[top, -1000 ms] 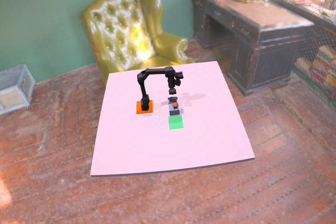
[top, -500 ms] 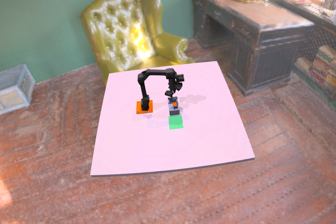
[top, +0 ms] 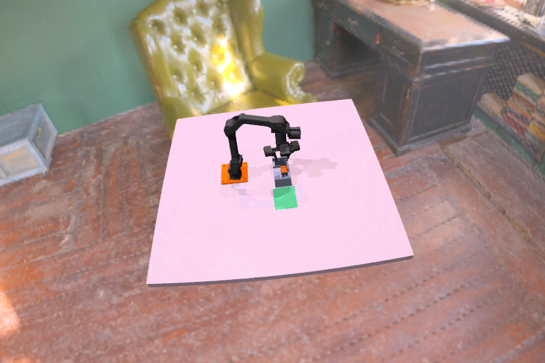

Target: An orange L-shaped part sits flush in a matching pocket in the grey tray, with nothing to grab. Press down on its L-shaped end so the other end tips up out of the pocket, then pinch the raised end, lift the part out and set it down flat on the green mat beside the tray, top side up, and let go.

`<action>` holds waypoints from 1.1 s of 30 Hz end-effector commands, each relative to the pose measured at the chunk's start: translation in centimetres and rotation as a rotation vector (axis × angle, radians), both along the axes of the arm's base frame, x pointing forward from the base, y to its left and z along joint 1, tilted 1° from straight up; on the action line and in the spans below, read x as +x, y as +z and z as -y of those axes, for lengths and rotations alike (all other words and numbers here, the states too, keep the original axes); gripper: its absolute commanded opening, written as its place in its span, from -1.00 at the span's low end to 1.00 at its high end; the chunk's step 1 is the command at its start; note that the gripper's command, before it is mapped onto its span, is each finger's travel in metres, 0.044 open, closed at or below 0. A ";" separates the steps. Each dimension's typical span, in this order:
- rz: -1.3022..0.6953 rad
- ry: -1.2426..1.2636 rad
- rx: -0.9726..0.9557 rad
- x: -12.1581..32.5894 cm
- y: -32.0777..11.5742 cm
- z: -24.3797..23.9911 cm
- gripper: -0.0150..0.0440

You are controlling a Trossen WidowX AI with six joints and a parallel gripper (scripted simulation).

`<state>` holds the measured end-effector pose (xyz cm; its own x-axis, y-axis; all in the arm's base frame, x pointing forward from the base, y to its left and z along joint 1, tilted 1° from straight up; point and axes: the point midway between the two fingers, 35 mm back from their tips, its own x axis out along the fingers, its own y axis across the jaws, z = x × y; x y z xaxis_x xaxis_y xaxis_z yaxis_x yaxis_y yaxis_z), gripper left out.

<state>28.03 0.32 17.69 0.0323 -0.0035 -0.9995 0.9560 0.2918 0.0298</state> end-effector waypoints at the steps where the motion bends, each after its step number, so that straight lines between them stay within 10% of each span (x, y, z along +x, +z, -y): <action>1: 0.012 -0.119 0.007 0.4 0.4 0.4 0.46; 33: 0.012 -0.119 0.007 0.8 -5.5 0.4 0.46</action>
<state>28.89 -0.15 12.93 0.0500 -0.0027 -0.9987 0.9820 0.1828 0.0487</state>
